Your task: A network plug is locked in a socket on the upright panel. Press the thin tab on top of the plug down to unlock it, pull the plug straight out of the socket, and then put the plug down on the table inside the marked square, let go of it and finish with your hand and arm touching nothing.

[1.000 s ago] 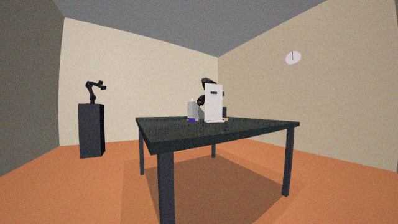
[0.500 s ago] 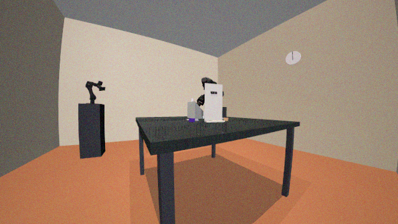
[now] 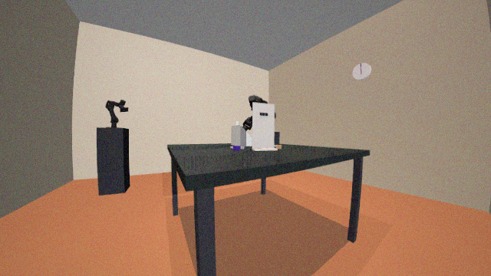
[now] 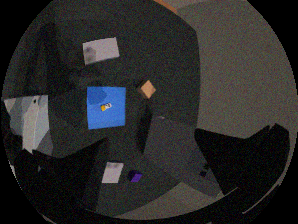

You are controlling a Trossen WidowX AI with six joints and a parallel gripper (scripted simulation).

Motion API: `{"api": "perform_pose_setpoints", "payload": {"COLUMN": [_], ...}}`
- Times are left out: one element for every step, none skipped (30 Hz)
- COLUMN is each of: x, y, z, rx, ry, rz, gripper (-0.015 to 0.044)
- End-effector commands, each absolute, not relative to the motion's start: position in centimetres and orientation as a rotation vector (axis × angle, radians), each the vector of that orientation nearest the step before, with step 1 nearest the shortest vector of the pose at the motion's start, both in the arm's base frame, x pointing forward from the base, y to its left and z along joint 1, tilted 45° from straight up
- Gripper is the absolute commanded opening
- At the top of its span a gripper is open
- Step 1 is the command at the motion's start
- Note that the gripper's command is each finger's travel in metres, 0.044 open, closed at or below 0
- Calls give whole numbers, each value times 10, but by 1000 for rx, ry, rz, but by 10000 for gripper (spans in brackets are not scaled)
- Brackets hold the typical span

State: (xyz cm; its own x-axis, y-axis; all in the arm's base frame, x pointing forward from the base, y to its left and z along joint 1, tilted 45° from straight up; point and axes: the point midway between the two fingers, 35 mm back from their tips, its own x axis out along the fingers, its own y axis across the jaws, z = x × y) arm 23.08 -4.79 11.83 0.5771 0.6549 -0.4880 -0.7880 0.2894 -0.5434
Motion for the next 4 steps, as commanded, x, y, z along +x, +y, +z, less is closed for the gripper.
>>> {"api": "perform_pose_setpoints", "payload": {"x": [231,231,231,231], "y": [-48,-48,-48,-48], "z": [119,119,119,119], "rx": [-836,-836,-836,-836], "ry": [179,179,179,179], "rz": [969,969,969,969], "gripper": [440,440,440,440]}}
